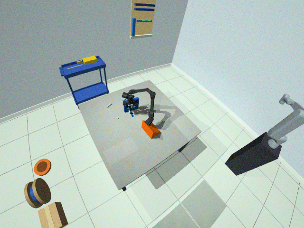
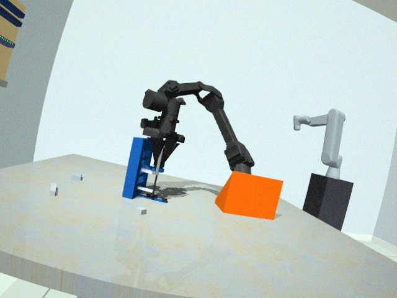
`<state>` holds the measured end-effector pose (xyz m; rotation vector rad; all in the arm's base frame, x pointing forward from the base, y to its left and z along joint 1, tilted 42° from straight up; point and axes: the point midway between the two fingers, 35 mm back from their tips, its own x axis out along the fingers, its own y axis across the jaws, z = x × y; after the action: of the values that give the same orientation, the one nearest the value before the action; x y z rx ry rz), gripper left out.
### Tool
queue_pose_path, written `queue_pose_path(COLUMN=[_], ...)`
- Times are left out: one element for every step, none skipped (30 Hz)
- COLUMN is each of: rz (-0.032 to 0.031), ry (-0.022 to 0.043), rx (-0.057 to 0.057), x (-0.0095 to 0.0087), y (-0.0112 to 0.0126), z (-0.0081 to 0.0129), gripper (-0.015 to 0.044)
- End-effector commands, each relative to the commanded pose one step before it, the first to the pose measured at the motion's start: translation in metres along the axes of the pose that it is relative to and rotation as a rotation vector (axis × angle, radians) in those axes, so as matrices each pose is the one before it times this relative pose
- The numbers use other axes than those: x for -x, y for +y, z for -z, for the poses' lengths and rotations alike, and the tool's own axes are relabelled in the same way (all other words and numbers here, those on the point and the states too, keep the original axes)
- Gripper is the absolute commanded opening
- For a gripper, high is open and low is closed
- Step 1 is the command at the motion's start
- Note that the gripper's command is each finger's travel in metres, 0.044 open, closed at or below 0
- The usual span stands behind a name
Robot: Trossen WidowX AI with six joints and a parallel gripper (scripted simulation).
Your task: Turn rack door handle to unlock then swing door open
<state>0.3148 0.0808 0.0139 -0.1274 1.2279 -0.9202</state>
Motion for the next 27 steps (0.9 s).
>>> queue_pose_path(rz=[0.00004, -0.00004, -0.00004, -0.00004, 0.0, 0.00001, 0.00001, 0.00003, 0.00004, 0.00003, 0.00003, 0.00002, 0.00001, 0.00001, 0.0, 0.0, -0.00001, -0.00001, -0.00002, -0.00004, -0.00005, -0.00005, -0.00004, -0.00002, -0.00001, 0.0, 0.0], ry=[-0.00218, 0.00005, 0.00005, 0.00004, -0.00001, -0.00002, -0.00002, -0.00007, -0.00011, -0.00011, -0.00011, -0.00011, -0.00011, -0.00011, -0.00011, -0.00011, -0.00011, -0.00011, -0.00011, -0.0001, -0.0001, -0.0001, -0.00011, -0.0001, -0.00006, -0.00002, 0.0], rx=[-0.1917, -0.0496, -0.0496, -0.0496, -0.0496, -0.0496, -0.0496, -0.0495, -0.0495, -0.0495, -0.0495, -0.0495, -0.0495, -0.0495, -0.0495, -0.0495, -0.0495, -0.0495, -0.0495, -0.0495, -0.0495, -0.0495, -0.0495, -0.0409, -0.0245, -0.0082, 0.0], x=[0.00008, -0.00001, -0.00001, -0.00001, 0.0, 0.0, 0.0, 0.00001, 0.00001, 0.00001, 0.00001, 0.00001, 0.00001, 0.00001, 0.00001, 0.00001, 0.00001, 0.00001, 0.00001, 0.00001, 0.00001, 0.00001, 0.00001, 0.00001, 0.0, 0.0, 0.0], y=[-0.00012, 0.00001, 0.00001, 0.00001, 0.0, 0.0, 0.0, 0.0, 0.0, 0.0, 0.0, 0.0, 0.0, 0.0, 0.00001, 0.00001, 0.00001, 0.00001, 0.00001, 0.00002, 0.00002, 0.00002, 0.00002, 0.00001, 0.00001, 0.0, 0.0], z=[-0.00012, 0.00001, 0.00001, 0.00001, -0.00001, -0.00001, -0.00001, -0.00002, -0.00003, -0.00003, -0.00003, -0.00003, -0.00003, -0.00003, -0.00003, -0.00003, -0.00003, -0.00003, -0.00003, -0.00003, -0.00003, -0.00003, -0.00003, -0.00003, -0.00001, 0.0, 0.0], gripper=[0.0282, 0.0282, 0.0282, 0.0282, 0.0282, 0.0282, 0.0282, 0.0282, 0.0282, 0.0282, 0.0282, 0.0282, 0.0282, 0.0282, 0.0282, 0.0282, 0.0282, 0.0282, 0.0282, 0.0282, 0.0282, 0.0282, 0.0282, 0.0282, 0.0282, 0.0282, 0.0282])
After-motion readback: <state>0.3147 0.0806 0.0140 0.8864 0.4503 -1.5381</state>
